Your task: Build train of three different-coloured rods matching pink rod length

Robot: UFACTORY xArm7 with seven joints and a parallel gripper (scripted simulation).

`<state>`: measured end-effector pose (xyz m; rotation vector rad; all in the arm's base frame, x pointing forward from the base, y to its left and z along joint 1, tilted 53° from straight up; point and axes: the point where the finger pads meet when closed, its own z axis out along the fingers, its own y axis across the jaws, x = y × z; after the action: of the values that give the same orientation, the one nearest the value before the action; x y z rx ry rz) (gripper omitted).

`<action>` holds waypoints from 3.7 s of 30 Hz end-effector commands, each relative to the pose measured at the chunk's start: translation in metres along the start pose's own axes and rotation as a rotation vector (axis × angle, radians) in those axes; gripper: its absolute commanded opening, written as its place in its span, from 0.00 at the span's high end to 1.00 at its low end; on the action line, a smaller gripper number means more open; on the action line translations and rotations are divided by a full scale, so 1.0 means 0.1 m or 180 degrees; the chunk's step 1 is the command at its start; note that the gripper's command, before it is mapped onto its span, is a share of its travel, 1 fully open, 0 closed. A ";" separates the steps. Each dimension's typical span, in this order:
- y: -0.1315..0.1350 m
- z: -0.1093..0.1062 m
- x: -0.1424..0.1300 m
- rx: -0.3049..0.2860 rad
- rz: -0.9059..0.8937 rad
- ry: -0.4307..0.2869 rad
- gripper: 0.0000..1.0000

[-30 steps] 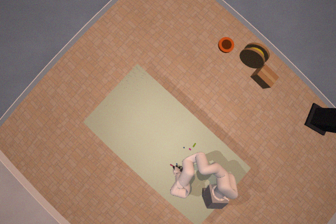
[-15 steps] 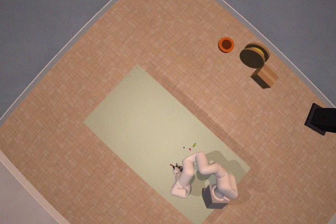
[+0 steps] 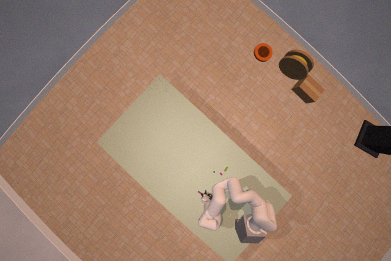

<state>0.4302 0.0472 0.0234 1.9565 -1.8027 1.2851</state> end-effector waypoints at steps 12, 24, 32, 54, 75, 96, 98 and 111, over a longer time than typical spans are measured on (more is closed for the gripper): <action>-0.01 0.16 -0.01 0.0007 -0.0001 -0.0008 0.76; -0.02 0.34 -0.01 0.0007 -0.0001 -0.0008 0.76; -0.02 0.41 -0.01 0.0007 -0.0001 -0.0008 0.76; -0.02 0.45 -0.01 0.0007 -0.0001 -0.0008 0.76; -0.02 0.45 -0.01 0.0007 -0.0001 -0.0008 0.76; -0.03 0.45 -0.03 0.0007 -0.0001 -0.0008 0.76; -0.03 0.45 -0.03 0.0007 -0.0001 -0.0008 0.76; -0.03 0.45 -0.03 0.0007 -0.0001 -0.0008 0.76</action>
<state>0.4537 0.0185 -0.0050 1.9564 -1.8026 1.2851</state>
